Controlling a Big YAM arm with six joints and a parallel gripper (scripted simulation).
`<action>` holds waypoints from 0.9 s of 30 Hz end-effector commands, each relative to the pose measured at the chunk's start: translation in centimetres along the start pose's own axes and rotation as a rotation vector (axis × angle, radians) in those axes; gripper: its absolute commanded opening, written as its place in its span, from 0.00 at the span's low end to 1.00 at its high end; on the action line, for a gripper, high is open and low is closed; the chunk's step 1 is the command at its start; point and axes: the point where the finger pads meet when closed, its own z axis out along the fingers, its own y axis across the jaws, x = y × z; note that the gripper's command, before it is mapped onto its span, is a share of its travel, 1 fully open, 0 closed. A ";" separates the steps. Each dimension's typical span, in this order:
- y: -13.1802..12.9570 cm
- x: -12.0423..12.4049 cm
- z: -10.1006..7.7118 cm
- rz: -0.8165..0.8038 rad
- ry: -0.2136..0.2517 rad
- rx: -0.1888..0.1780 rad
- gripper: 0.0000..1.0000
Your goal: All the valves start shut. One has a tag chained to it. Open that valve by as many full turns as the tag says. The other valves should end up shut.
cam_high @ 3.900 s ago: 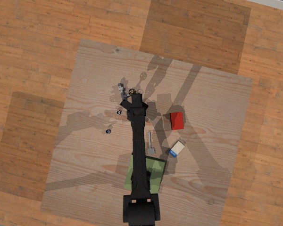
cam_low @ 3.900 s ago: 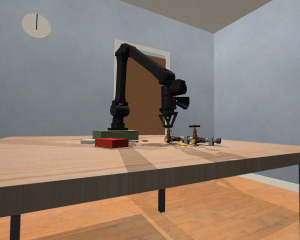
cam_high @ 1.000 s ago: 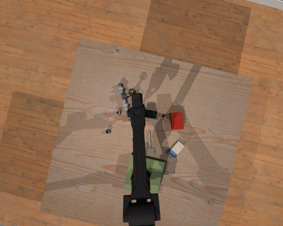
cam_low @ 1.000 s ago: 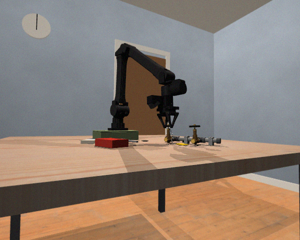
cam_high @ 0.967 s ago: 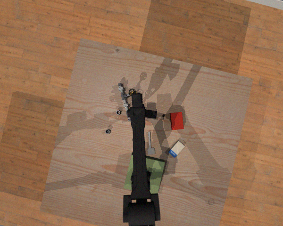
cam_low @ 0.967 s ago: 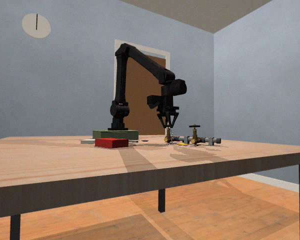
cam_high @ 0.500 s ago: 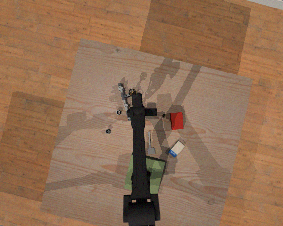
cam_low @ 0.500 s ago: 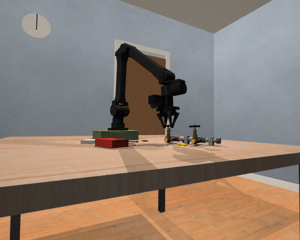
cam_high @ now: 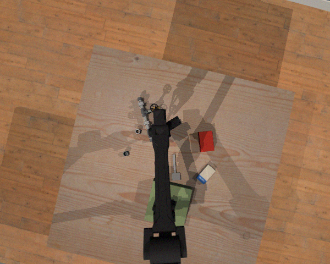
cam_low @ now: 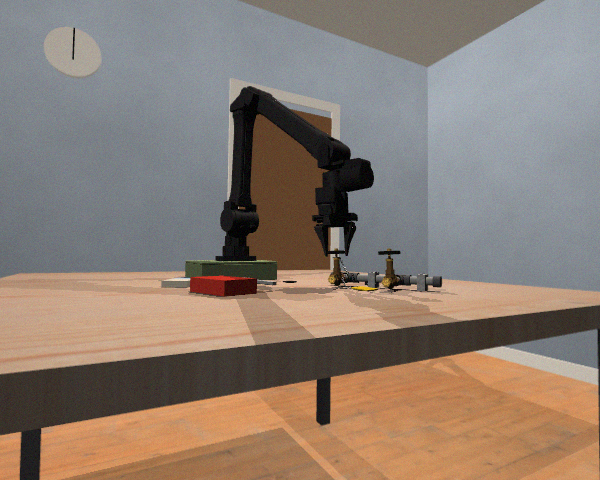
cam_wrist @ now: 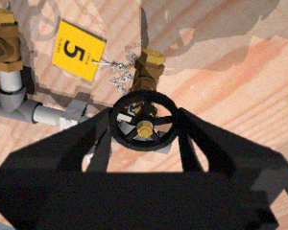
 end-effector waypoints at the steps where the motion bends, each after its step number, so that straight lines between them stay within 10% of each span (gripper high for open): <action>1: 1.0 -0.5 -1.4 -0.349 -0.014 -0.027 0.00; 27: 1.0 -0.6 -1.4 -1.654 -0.027 -0.010 0.00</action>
